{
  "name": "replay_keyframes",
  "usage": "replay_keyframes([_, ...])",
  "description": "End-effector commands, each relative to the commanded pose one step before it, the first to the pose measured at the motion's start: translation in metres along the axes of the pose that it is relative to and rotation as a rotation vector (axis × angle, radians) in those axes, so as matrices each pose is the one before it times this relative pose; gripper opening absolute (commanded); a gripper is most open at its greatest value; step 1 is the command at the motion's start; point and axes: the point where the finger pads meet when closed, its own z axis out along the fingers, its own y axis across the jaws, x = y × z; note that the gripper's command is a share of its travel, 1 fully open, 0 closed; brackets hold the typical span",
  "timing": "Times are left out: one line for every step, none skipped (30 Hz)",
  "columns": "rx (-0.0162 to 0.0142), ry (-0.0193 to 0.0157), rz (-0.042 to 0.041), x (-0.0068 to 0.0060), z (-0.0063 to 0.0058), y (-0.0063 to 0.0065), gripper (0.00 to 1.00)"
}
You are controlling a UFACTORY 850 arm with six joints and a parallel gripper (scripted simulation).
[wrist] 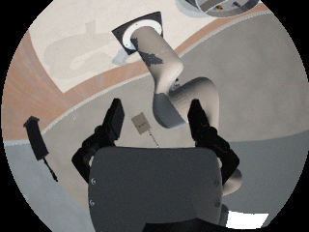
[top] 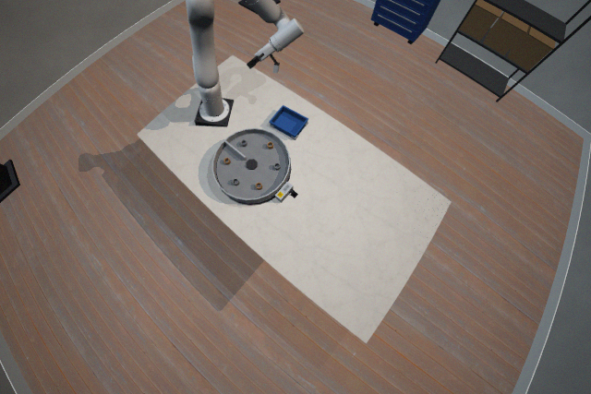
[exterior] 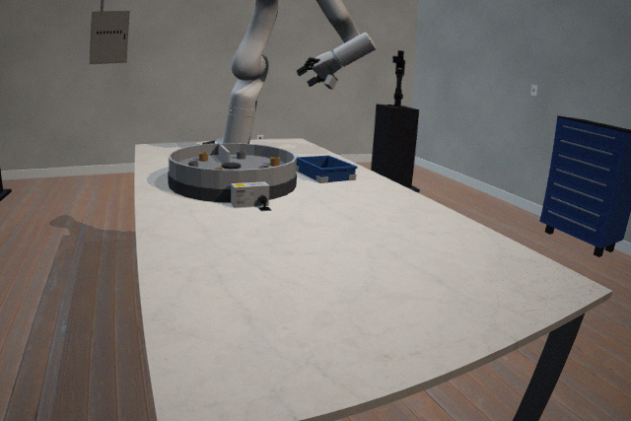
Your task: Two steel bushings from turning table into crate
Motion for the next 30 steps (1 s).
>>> replay_keyframes([0.00086, 0.00103, 0.00000, -0.00006, -0.00061, 0.00003, 1.00])
replay_keyframes([0.00000, 0.00000, 0.00000, 0.00000, 0.00000, 0.00000, 1.00])
replay_keyframes([0.00000, 0.00000, 0.00000, 0.00000, 0.00000, 0.00000, 1.00])
replay_keyframes([0.00000, 0.00000, 0.00000, 0.00000, 0.00000, 0.00000, 1.00])
replay_keyframes([0.00000, 0.00000, 0.00000, 0.00000, 0.00000, 0.00000, 1.00])
replay_keyframes([0.00000, 0.00000, 0.00000, 0.00000, 0.00000, 0.00000, 1.00])
replay_keyframes([0.00000, 0.00000, 0.00000, 0.00000, 0.00000, 0.00000, 1.00])
replay_keyframes([0.00000, 0.00000, 0.00000, 0.00000, 0.00000, 0.00000, 1.00])
replay_keyframes([0.00000, 0.00000, 0.00000, 0.00000, 0.00000, 0.00000, 1.00])
replay_keyframes([0.00000, 0.00000, 0.00000, 0.00000, 0.00000, 0.00000, 1.00])
replay_keyframes([0.00000, 0.00000, 0.00000, 0.00000, 0.00000, 0.00000, 1.00])
replay_keyframes([0.00000, 0.00000, 0.00000, 0.00000, 0.00000, 0.00000, 1.00])
replay_keyframes([0.00000, 0.00000, 0.00000, 0.00000, 0.00000, 0.00000, 1.00])
replay_keyframes([0.00000, 0.00000, 0.00000, 0.00000, 0.00000, 0.00000, 1.00])
replay_keyframes([0.00000, 0.00000, 0.00000, 0.00000, 0.00000, 0.00000, 1.00])
replay_keyframes([0.00000, 0.00000, 0.00000, 0.00000, 0.00000, 0.00000, 1.00])
replay_keyframes([0.00000, 0.00000, 0.00000, 0.00000, 0.00000, 0.00000, 1.00])
replay_keyframes([0.00047, -0.00005, 0.00012, 0.00009, 0.00004, 0.00003, 1.00])
replay_keyframes([0.00308, -0.00036, 0.00077, 0.00059, 0.00024, 0.00018, 1.00])
replay_keyframes([0.00784, -0.00088, 0.00198, 0.00149, 0.00061, 0.00047, 1.00])
replay_keyframes([0.01425, -0.00150, 0.00369, 0.00271, 0.00111, 0.00088, 1.00])
replay_keyframes([0.02182, -0.00203, 0.00586, 0.00416, 0.00167, 0.00139, 1.00])
replay_keyframes([0.03009, -0.00227, 0.00852, 0.00575, 0.00226, 0.00201, 1.00])
replay_keyframes([0.03862, -0.00199, 0.01168, 0.00743, 0.00282, 0.00274, 1.00])
replay_keyframes([0.04697, -0.00099, 0.01537, 0.00912, 0.00331, 0.00360, 1.00])
replay_keyframes([0.05473, 0.00090, 0.01957, 0.01077, 0.00368, 0.00459, 1.00])
replay_keyframes([0.02852, 0.00138, 0.01092, 0.00570, 0.00180, 0.00257, 1.00])
replay_keyframes([0.03188, 0.00230, 0.01283, 0.00644, 0.00196, 0.00302, 1.00])
replay_keyframes([0.03467, 0.00344, 0.01472, 0.00710, 0.00205, 0.00348, 1.00])
replay_keyframes([0.03339, 0.00427, 0.01495, 0.00695, 0.00190, 0.00355, 1.00])
